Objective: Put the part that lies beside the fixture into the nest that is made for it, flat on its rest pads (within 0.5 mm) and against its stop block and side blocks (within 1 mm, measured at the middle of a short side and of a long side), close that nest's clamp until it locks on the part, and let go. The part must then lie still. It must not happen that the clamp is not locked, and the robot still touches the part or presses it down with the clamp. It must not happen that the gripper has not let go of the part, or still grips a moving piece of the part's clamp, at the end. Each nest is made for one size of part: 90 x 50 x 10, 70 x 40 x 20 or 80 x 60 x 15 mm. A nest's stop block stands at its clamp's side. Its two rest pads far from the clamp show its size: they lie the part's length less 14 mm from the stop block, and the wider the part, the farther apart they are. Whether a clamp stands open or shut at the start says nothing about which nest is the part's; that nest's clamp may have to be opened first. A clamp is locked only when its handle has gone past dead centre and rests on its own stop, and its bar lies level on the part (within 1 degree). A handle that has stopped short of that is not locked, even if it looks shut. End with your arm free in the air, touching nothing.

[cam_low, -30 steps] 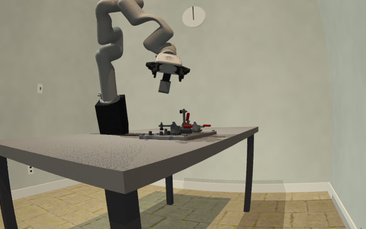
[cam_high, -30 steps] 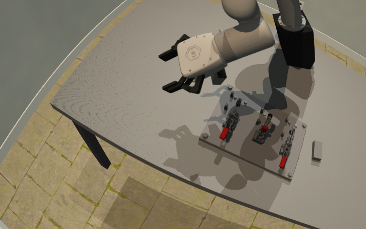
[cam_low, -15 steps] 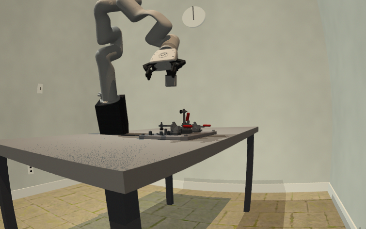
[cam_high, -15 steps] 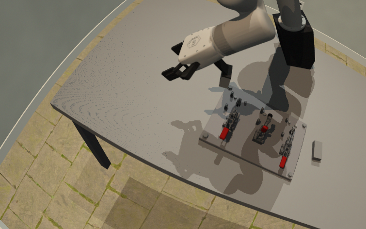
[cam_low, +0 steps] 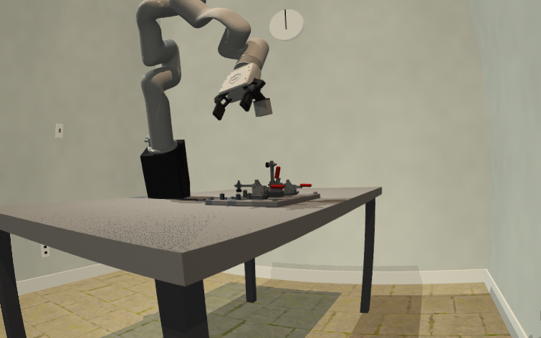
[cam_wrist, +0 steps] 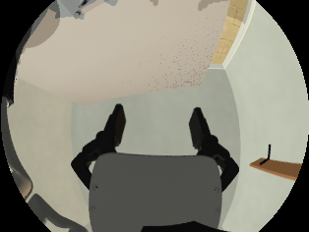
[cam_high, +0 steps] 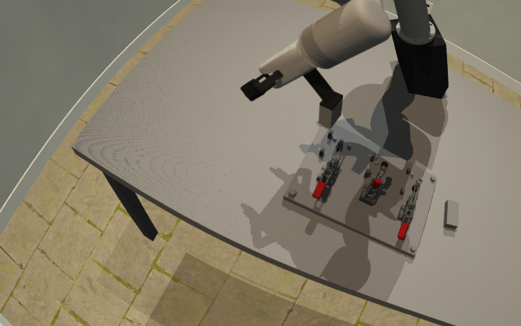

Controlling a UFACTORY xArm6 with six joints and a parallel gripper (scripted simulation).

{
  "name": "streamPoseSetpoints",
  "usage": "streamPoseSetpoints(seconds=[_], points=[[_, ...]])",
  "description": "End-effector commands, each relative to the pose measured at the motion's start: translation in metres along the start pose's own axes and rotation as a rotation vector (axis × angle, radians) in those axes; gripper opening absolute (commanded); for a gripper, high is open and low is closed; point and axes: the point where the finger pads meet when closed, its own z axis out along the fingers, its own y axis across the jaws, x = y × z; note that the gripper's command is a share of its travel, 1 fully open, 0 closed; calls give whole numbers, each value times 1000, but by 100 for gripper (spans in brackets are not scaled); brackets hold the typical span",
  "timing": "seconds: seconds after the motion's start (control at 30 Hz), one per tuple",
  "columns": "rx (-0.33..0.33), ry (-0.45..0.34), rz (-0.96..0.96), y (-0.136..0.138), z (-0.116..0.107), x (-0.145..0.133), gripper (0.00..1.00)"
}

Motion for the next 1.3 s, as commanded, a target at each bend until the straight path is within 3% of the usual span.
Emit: streamPoseSetpoints(seconds=[0.0, 0.13, 0.17, 0.33, 0.63, 0.73, 0.77, 0.93, 1.2, 1.27], points=[[79, 63, 143, -11, -11, 5, 100], [104, 83, 186, -14, -14, 7, 100], [153, 120, 267, -20, -22, 12, 100], [214, 164, 362, -27, -32, 19, 100], [380, 273, 594, -42, -64, 39, 100], [390, 280, 608, -43, -66, 40, 100], [449, 315, 680, -47, -79, 47, 100], [516, 352, 755, -50, -93, 54, 100], [703, 447, 940, -55, -137, 73, 100], [703, 447, 940, -55, -137, 73, 100]])
